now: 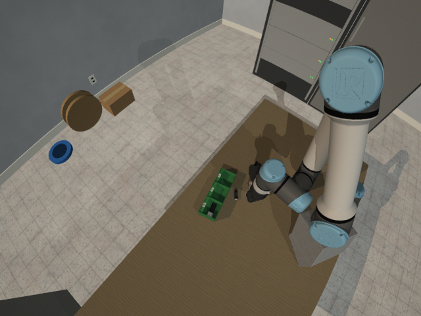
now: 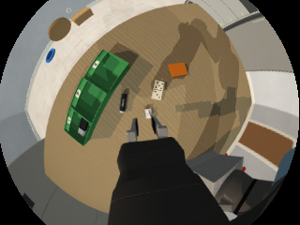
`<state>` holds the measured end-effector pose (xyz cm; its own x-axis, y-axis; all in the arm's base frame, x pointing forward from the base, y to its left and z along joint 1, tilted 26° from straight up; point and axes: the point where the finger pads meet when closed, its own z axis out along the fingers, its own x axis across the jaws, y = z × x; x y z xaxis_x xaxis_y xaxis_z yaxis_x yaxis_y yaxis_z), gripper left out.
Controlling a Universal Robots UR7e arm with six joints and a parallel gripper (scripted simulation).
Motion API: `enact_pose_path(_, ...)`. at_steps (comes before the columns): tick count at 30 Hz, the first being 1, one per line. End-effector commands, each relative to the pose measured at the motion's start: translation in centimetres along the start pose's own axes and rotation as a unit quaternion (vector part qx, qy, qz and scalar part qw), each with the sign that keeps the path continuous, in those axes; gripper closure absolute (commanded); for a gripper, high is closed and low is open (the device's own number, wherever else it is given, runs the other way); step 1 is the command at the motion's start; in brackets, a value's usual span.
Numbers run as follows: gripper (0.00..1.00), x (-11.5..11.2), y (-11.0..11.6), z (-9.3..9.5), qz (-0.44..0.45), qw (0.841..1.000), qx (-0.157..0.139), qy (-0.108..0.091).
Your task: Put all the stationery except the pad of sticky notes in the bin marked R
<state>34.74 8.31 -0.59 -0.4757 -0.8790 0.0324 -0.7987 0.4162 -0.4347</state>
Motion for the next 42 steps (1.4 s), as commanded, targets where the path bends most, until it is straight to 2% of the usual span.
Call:
enact_pose_path(1, 0.38, 2.7, -0.3, 0.0, -0.013, 1.000, 0.000, -0.015)
enact_pose_path(9, 0.38, 4.0, -0.4, 0.0, -0.013, 1.000, 0.000, -0.015)
enact_pose_path(18, 0.38, 4.5, 0.1, 0.0, -0.013, 1.000, 0.000, -0.015)
enact_pose_path(42, 0.38, 4.5, 0.1, 0.0, -0.013, 1.000, 0.000, -0.015)
